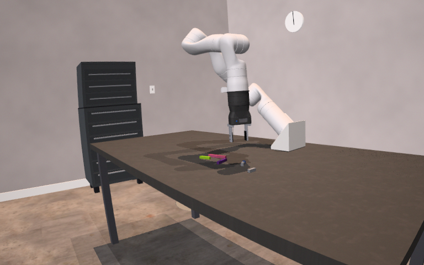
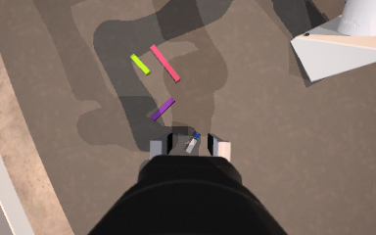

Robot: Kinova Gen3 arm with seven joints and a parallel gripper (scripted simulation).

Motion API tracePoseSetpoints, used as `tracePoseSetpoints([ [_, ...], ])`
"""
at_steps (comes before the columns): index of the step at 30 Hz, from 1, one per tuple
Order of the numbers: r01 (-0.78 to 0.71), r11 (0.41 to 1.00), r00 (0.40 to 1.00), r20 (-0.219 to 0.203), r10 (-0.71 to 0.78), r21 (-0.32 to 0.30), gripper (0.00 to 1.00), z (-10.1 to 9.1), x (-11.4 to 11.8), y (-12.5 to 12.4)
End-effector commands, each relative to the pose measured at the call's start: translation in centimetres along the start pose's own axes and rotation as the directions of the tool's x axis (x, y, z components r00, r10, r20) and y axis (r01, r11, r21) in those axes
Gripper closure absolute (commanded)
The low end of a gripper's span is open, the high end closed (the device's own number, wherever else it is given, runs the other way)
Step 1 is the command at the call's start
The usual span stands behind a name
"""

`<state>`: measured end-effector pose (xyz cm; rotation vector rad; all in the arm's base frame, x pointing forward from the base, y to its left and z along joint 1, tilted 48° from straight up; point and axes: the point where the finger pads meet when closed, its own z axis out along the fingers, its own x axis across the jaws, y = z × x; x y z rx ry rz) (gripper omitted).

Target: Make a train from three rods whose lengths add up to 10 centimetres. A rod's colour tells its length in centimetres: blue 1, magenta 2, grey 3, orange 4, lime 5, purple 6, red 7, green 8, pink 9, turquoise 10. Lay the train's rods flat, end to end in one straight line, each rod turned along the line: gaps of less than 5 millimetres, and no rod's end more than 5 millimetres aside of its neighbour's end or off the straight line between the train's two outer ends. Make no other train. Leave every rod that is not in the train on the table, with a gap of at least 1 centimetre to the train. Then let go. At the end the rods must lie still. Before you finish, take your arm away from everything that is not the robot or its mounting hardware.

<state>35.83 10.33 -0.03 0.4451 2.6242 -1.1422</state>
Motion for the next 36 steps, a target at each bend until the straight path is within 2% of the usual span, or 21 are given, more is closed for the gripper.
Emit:
tracePoseSetpoints([
  [1,0.091,0.996,0.996,-0.004,-0.091,0.007,0.0,0.1,-0.6,-0.8],
  [4,0.123,0.992,0.992,-0.005,-0.123,0.007,0.0,0.1,-0.7,-0.9],
  [9,0.288,0.957,0.957,-0.012,-0.288,0.01,0.0,0.4,-1.1,-1.6],
  [14,0.458,0.889,0.889,-0.019,-0.458,0.009,0.0,0.6,-1.6,-2.2],
  [19,0.621,0.784,0.784,-0.024,-0.621,0.006,0.0,0.8,-2.1,-2.7],
  [21,0.621,0.784,0.784,-0.024,-0.621,0.006,0.0,0.8,-2.1,-2.7],
  [28,0.813,0.582,0.582,-0.026,-0.813,-0.001,0.0,1.0,-2.8,-3.3],
  [36,0.954,0.3,0.3,-0.022,-0.954,-0.008,0.0,1.2,-3.5,-3.8],
])
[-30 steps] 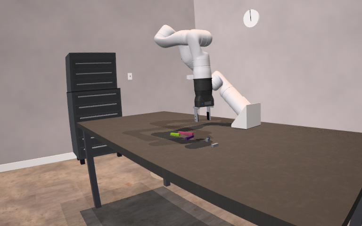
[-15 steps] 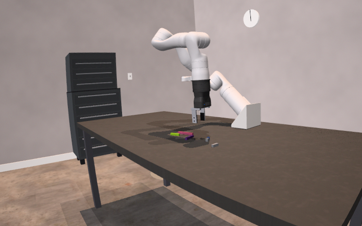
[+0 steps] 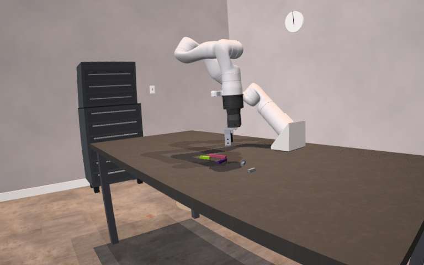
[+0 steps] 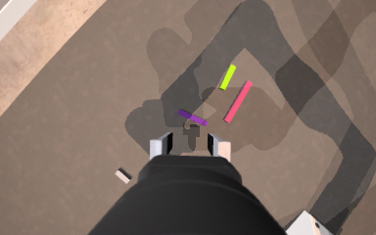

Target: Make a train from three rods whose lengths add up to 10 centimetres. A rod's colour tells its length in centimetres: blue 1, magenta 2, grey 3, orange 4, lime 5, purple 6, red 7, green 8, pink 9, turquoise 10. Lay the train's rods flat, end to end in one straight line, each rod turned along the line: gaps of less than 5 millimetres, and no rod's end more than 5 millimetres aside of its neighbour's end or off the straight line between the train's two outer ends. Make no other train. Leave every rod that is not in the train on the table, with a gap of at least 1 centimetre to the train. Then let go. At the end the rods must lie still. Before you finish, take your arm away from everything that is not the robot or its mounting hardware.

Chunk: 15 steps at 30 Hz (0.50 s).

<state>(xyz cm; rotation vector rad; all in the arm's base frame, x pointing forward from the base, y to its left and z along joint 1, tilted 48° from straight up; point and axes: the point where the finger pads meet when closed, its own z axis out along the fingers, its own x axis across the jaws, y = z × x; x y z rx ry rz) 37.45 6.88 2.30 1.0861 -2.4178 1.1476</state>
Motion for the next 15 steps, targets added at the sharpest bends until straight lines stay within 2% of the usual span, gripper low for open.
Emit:
tracePoseSetpoints([
  [1,0.078,0.997,0.997,-0.004,-0.078,-0.002,0.0,0.08,0.33,-0.82],
  [2,0.078,0.997,0.997,-0.004,-0.078,-0.002,0.0,0.08,0.33,-0.82],
  [7,0.264,0.965,0.965,0.0,-0.264,0.0,0.0,0.18,0.4,-1.24],
  [15,0.516,0.856,0.856,0.006,-0.517,0.008,0.0,0.28,0.49,-1.77],
])
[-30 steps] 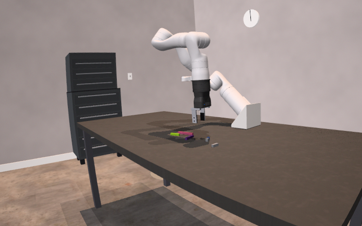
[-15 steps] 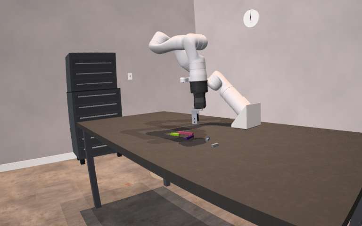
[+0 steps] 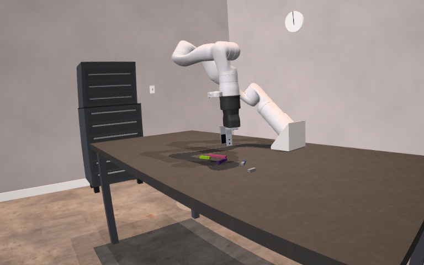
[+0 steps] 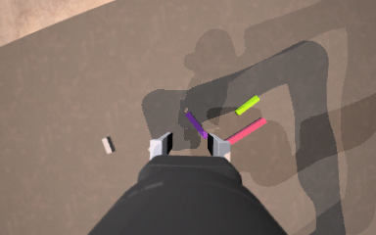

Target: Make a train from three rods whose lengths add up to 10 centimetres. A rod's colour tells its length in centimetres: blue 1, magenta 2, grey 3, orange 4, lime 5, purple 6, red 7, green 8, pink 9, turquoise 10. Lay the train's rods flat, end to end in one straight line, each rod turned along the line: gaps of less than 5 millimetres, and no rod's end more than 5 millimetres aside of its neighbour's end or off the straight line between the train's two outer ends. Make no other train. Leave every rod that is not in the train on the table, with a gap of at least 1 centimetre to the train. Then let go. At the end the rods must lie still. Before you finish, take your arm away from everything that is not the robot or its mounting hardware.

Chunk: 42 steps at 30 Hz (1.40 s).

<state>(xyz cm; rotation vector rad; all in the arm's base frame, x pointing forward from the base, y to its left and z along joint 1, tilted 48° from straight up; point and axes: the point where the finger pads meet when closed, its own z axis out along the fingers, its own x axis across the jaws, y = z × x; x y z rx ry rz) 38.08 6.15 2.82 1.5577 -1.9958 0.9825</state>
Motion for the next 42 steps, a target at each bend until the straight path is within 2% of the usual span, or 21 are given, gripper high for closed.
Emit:
tracePoseSetpoints([
  [1,0.097,0.995,0.995,0.0,-0.097,0.002,0.0,0.02,0.62,-0.55],
  [4,0.128,0.992,0.992,0.0,-0.128,0.003,0.0,0.02,0.65,-0.59],
  [8,0.242,0.97,0.97,0.002,-0.242,0.008,0.0,0.04,0.78,-0.73],
  [19,0.475,0.88,0.88,0.003,-0.475,0.022,0.0,0.06,1.08,-0.97],
  [33,0.602,0.798,0.798,0.0,-0.602,0.033,0.0,0.04,1.29,-1.08],
  [42,0.63,0.776,0.777,-0.001,-0.63,0.036,0.0,0.03,1.33,-1.12],
])
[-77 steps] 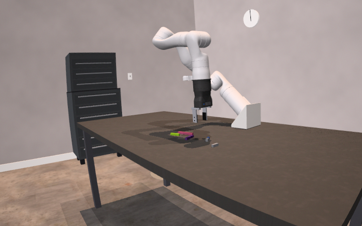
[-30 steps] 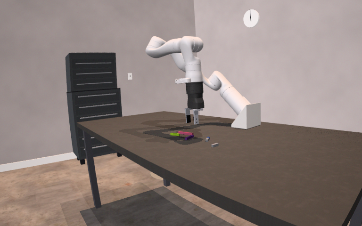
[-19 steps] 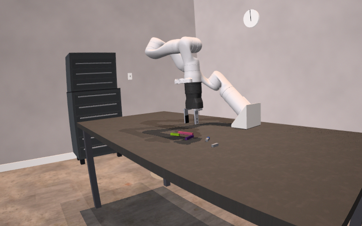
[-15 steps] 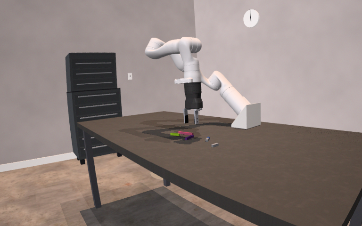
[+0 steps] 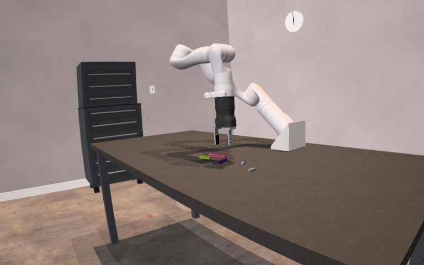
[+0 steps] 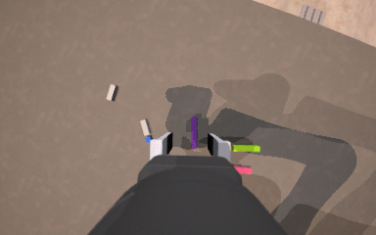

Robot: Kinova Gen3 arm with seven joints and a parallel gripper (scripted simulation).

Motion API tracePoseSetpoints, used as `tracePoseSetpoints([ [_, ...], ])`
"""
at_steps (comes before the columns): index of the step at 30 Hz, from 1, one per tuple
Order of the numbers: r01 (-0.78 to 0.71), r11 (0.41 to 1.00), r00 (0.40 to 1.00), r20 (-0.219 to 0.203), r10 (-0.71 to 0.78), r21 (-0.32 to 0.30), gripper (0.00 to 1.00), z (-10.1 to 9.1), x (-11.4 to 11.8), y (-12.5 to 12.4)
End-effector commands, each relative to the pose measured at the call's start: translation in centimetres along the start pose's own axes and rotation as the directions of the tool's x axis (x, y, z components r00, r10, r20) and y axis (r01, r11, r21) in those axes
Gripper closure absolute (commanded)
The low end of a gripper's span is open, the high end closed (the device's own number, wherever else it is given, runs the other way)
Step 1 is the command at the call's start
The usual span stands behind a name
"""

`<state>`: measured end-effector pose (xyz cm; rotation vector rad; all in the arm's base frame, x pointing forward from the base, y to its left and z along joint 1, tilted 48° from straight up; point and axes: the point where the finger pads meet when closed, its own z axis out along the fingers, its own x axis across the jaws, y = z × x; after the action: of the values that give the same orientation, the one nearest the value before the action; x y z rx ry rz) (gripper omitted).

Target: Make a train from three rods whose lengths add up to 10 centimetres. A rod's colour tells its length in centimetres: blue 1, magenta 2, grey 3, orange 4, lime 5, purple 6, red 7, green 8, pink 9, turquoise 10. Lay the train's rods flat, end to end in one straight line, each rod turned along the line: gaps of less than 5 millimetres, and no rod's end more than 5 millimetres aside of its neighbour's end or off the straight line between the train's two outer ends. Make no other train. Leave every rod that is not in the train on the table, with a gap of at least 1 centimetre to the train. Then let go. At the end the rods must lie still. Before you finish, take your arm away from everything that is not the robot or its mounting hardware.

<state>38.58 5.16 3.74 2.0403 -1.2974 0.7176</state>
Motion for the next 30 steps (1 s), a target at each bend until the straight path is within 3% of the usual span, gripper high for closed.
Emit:
tracePoseSetpoints([
  [1,0.013,1.0,1.0,-0.002,-0.013,0.007,0.0,-0.15,0.31,-0.11],
  [10,0.02,1.0,1.0,-0.002,-0.02,0.008,0.0,-0.16,0.32,-0.13],
  [11,0.02,1.0,1.0,-0.002,-0.02,0.008,0.46,-0.16,0.32,-0.13],
  [30,0.02,1.0,1.0,-0.002,-0.02,0.008,0.46,-0.16,0.32,-0.13],
])
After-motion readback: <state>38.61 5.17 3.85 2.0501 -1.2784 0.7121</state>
